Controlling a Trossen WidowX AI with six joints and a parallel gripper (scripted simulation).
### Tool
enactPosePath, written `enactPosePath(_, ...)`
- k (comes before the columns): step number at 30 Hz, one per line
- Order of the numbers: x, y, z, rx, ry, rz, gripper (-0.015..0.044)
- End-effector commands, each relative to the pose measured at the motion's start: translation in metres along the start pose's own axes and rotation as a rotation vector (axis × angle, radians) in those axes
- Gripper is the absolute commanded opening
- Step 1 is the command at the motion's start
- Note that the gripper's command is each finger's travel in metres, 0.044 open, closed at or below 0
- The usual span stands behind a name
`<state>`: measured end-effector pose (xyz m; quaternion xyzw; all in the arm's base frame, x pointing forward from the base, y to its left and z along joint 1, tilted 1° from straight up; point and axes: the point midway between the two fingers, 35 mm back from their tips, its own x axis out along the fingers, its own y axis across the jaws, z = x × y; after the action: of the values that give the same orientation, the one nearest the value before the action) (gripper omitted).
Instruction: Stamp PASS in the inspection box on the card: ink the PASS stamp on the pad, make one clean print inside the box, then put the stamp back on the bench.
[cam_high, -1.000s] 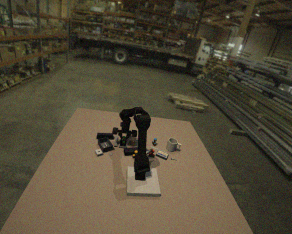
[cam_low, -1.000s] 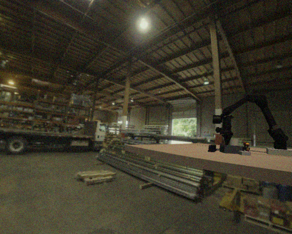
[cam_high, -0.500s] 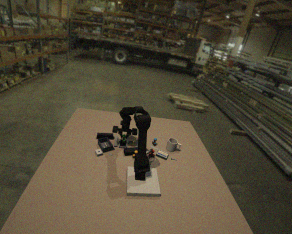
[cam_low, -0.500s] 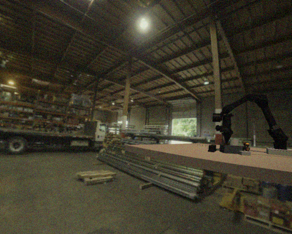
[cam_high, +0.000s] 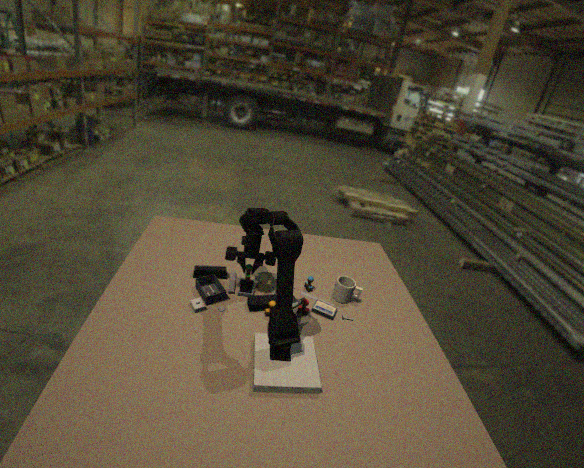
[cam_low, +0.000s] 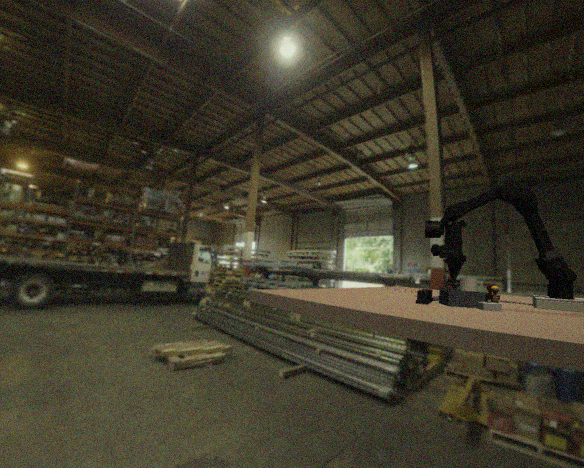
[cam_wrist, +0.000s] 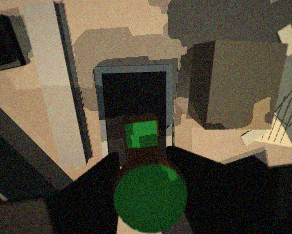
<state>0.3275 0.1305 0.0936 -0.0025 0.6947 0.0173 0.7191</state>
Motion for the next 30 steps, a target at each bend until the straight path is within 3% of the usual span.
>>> enactPosePath(1, -0.010, 0.001, 0.000, -0.001, -0.009, 0.006, 0.0000)
enactPosePath(7, -0.012, -0.003, 0.001, 0.016, -0.010, 0.006, 0.0000)
enactPosePath(30, -0.015, -0.136, 0.005, 0.603, -0.023, -0.006, 0.0000)
